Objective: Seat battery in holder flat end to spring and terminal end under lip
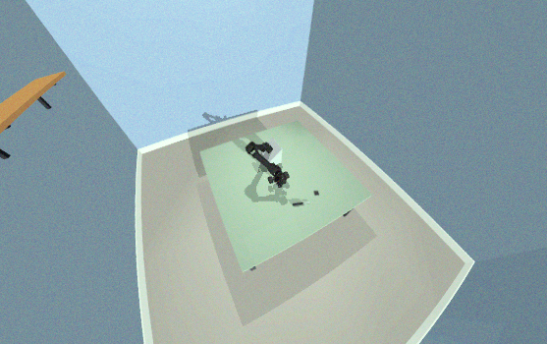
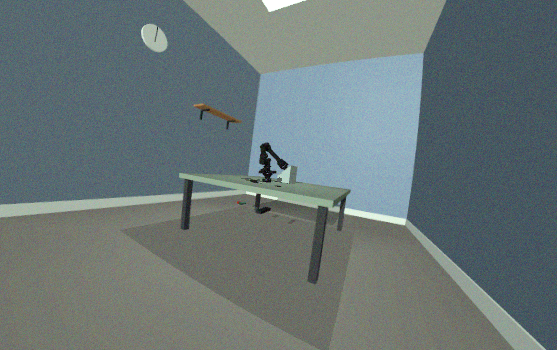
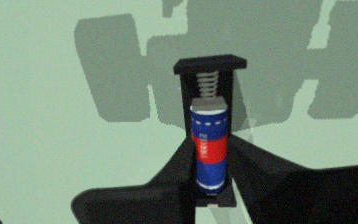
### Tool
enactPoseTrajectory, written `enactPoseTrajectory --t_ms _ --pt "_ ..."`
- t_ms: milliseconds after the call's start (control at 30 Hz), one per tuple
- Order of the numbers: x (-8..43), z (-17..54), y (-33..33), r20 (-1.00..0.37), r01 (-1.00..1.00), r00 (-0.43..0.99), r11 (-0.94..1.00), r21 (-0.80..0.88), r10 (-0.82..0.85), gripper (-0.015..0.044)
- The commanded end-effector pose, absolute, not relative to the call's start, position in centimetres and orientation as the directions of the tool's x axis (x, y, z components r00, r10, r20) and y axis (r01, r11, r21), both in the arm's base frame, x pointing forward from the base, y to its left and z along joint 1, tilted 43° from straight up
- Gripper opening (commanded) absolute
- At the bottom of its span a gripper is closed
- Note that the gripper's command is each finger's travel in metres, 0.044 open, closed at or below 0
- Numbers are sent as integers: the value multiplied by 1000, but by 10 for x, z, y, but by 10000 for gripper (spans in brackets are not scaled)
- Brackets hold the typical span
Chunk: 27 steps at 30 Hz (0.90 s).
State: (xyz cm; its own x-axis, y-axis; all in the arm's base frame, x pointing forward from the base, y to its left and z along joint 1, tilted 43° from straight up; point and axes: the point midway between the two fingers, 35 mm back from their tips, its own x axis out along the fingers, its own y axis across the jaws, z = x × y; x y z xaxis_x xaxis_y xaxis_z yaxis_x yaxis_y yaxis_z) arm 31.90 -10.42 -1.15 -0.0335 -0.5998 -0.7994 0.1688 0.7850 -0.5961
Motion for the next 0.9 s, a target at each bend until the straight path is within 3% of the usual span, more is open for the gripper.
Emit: enactPoseTrajectory --t_ms 0,133,267,700,867 --pt "318 -12 -105 -799 163 -34 785 -597 -600 72" --pt "318 -12 -105 -799 163 -34 786 -597 -600 72" --pt "318 -12 -105 -799 163 -34 786 -597 -600 174" --pt "319 -1 -94 -801 168 -33 786 -595 -598 174" --pt "320 25 -69 -802 166 -33 788 -592 -596 305"
